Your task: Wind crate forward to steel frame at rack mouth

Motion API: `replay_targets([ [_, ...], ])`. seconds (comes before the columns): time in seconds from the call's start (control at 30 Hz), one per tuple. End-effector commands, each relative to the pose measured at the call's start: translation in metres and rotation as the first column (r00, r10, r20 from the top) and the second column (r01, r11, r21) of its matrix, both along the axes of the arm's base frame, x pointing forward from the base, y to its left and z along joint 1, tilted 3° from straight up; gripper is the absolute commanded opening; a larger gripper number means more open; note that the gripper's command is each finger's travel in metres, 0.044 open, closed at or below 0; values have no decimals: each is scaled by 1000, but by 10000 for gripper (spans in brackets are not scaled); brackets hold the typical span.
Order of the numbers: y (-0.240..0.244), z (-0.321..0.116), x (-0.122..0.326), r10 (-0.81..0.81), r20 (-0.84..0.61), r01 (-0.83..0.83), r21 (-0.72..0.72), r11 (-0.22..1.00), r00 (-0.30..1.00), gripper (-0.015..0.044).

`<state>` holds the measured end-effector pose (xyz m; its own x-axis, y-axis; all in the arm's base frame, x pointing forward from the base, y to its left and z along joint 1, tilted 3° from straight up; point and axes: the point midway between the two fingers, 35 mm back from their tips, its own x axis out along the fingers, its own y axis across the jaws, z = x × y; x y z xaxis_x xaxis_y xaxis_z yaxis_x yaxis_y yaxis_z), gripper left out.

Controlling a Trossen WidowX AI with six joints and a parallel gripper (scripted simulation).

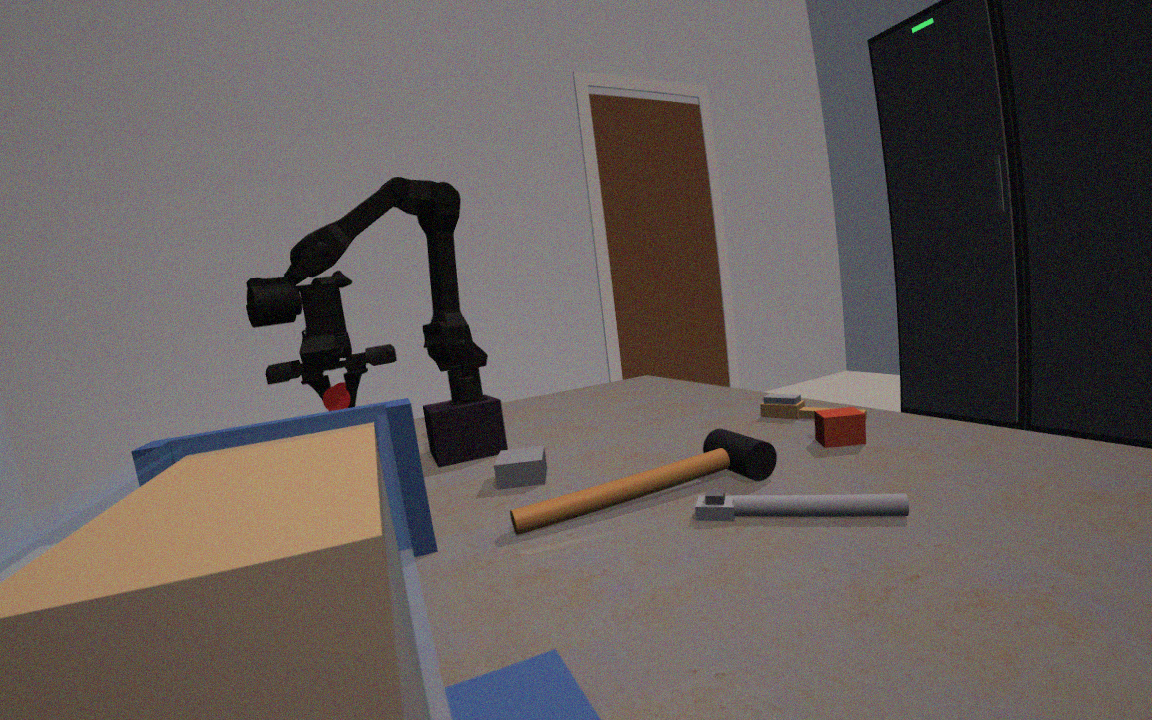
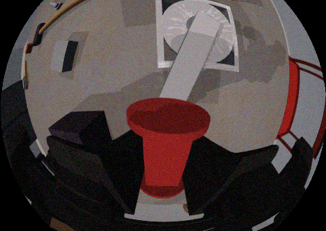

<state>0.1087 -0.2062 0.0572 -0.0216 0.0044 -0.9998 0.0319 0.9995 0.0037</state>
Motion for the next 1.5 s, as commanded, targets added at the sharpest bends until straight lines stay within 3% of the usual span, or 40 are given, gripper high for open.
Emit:
replay_targets([
  [0.0,-16,0,-4,-15,-13,14,-33,999,1000,0],
  [1.47,-87,3,11,-15,-12,14,-39,999,1000,0],
])
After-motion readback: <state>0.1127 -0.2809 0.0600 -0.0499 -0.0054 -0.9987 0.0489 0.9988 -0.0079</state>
